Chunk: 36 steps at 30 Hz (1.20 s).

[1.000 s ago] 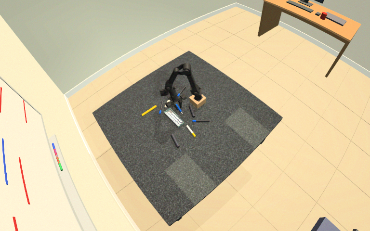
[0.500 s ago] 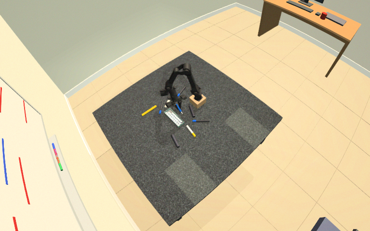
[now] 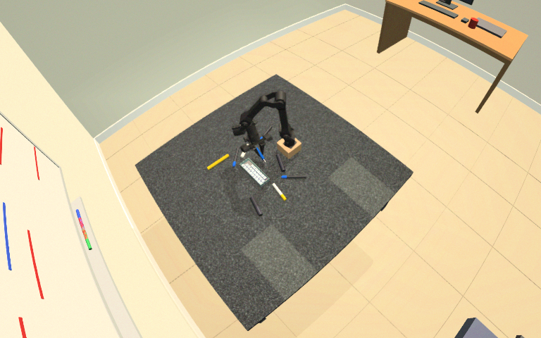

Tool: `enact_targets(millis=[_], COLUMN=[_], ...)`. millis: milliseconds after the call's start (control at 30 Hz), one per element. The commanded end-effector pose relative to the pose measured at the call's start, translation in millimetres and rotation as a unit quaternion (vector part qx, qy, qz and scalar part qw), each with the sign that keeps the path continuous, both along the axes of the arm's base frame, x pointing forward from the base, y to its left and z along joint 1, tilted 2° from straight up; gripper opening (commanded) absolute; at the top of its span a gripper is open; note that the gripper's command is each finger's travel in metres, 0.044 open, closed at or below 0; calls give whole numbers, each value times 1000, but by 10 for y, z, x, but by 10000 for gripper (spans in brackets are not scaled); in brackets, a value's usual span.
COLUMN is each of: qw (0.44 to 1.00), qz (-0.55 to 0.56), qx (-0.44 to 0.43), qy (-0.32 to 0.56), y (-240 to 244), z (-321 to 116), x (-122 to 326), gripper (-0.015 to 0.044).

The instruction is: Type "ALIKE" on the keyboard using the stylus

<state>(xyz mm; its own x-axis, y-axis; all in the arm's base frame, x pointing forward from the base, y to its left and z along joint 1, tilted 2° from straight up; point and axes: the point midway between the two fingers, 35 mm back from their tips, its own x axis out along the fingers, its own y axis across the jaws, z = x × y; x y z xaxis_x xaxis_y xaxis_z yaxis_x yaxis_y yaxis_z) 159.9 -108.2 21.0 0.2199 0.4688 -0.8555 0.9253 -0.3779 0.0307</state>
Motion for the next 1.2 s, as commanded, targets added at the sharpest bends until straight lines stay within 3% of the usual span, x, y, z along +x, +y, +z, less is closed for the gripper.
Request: enact_targets(millis=[0, 100, 567, 867, 1167], qw=[1000, 1000, 949, 866, 746], qz=[2, 9, 195, 313, 421], qx=[1, -4, -122, -213, -308], qy=[1, -10, -215, -327, -414], y=[4, 3, 27, 54, 94], z=[63, 30, 120, 211, 321], x=[-10, 7, 199, 311, 405], gripper=[0, 0, 0, 0, 0])
